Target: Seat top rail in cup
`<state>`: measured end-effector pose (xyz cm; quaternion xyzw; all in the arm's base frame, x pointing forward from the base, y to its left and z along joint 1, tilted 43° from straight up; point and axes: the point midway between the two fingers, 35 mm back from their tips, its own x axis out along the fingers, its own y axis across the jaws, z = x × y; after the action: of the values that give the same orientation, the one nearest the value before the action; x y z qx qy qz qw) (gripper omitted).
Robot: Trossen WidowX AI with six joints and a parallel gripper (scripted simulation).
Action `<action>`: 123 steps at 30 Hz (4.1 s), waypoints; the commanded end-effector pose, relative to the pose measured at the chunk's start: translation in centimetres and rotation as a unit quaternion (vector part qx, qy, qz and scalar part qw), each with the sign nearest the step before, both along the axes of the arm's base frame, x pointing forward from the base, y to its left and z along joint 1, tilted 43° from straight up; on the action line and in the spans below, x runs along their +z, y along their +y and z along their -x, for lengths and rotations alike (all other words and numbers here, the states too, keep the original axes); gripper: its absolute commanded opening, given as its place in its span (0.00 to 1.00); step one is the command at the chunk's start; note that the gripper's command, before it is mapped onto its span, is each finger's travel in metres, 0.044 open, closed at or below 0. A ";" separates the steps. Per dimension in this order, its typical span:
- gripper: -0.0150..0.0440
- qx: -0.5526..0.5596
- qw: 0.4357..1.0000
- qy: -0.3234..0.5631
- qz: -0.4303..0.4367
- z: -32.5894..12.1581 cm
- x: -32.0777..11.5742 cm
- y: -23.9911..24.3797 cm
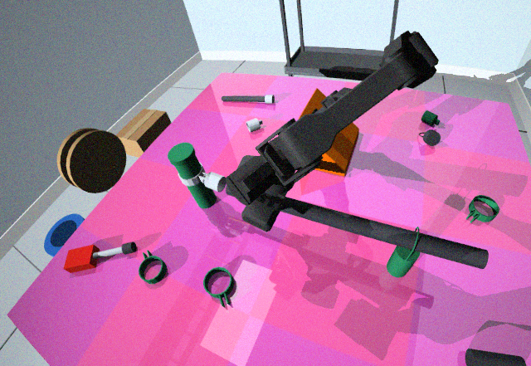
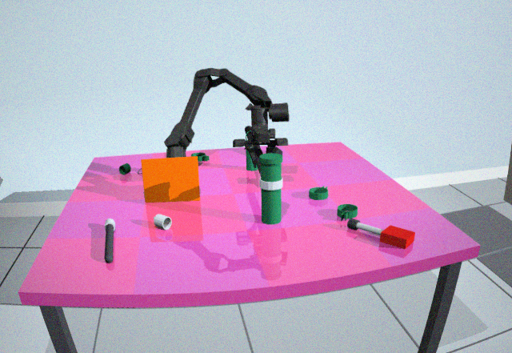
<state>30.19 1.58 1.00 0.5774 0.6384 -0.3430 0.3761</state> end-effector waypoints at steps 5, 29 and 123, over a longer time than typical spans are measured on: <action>0.25 0.000 1.000 -0.001 0.001 -0.2 0.2 -0.5; 0.25 0.003 1.000 0.001 -0.001 -0.4 -0.7 -1.9; 0.25 0.006 1.000 0.005 -0.002 -0.4 -1.1 -2.5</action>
<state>30.42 -0.32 -0.13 0.5720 0.6486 -0.3402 0.3693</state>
